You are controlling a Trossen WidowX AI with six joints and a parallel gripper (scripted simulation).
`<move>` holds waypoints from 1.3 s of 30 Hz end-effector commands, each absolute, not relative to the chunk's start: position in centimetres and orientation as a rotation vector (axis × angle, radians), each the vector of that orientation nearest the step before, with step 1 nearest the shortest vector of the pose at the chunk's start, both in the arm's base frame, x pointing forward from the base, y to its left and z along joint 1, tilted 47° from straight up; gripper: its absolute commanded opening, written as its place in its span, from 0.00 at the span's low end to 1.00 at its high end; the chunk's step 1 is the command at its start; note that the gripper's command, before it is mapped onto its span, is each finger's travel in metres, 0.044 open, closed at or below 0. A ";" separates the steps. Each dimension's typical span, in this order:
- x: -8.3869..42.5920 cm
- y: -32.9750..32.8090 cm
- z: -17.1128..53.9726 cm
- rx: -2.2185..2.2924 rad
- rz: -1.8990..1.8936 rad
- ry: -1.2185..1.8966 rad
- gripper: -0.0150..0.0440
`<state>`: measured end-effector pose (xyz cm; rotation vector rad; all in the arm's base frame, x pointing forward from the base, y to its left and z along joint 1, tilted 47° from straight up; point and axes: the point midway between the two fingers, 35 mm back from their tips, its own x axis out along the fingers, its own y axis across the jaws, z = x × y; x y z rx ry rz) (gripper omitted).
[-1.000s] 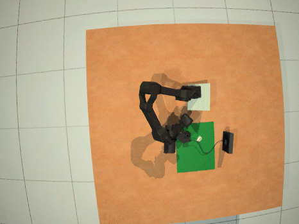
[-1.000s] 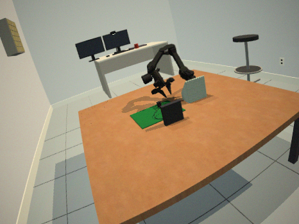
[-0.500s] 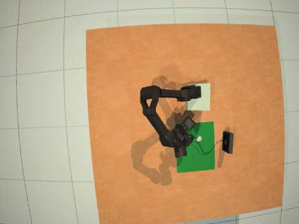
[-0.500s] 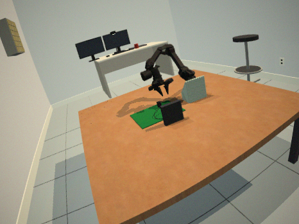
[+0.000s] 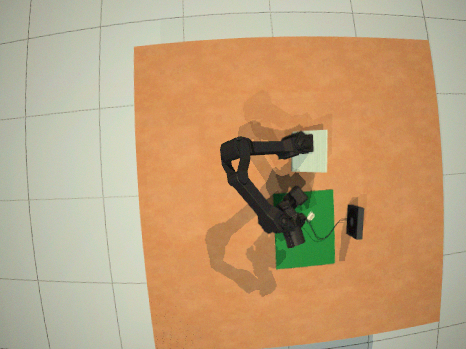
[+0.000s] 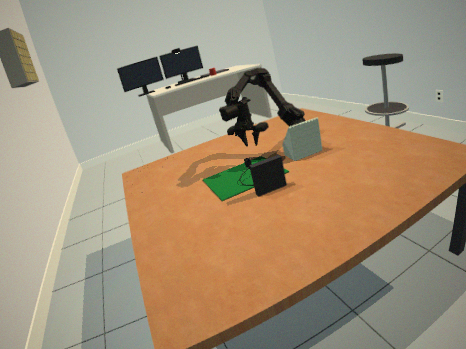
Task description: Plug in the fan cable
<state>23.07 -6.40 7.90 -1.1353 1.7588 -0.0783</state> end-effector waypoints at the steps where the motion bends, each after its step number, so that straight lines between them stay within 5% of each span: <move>1: 23.0 -6.4 7.9 -1.131 -0.072 1.761 0.74; 7: 24.4 -5.0 8.5 -0.861 -0.391 1.653 1.00; 24: 28.3 1.3 10.1 0.223 -1.323 0.932 1.00; 39: 29.0 3.1 10.5 0.508 -1.490 0.668 1.00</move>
